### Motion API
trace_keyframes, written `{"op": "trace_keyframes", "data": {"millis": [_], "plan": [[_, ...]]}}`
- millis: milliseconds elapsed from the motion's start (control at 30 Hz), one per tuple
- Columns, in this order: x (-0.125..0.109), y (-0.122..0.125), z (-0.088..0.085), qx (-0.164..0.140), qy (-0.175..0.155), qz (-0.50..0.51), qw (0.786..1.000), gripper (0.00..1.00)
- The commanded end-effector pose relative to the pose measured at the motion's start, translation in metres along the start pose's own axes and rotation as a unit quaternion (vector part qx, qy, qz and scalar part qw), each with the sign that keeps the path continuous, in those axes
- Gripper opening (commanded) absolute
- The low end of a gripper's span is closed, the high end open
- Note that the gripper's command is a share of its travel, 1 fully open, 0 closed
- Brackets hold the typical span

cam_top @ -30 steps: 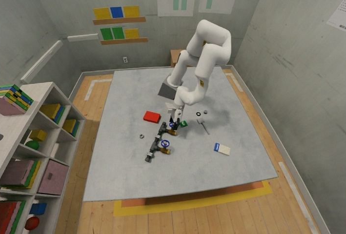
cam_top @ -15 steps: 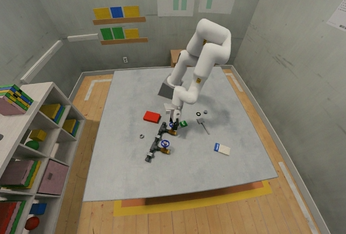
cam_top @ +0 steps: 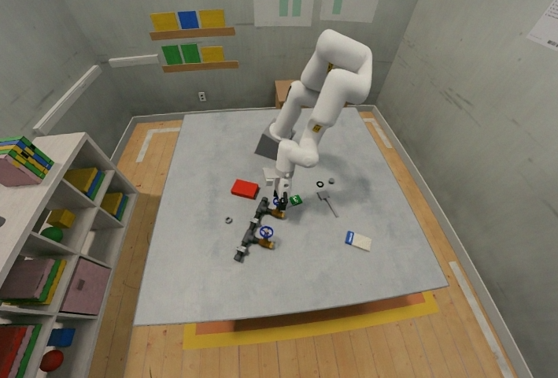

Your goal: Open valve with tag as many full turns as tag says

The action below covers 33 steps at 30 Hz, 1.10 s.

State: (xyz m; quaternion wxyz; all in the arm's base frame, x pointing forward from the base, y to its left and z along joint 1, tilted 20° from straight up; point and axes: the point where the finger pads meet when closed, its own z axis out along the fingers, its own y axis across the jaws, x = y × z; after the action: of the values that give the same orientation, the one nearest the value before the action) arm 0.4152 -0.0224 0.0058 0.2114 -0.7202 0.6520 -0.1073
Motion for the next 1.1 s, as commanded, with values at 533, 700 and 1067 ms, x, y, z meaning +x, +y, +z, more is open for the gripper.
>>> {"op": "trace_keyframes", "data": {"millis": [533,700,1067], "plan": [[0.0004,-0.0013,-0.0005,-0.001,-0.001,0.0,1.0,0.0],[0.0004,-0.0013,-0.0005,-0.001,-0.001,0.0,1.0,0.0],[0.0004,-0.0013,-0.0005,-0.001,-0.001,-0.04,0.999,0.0]]}}
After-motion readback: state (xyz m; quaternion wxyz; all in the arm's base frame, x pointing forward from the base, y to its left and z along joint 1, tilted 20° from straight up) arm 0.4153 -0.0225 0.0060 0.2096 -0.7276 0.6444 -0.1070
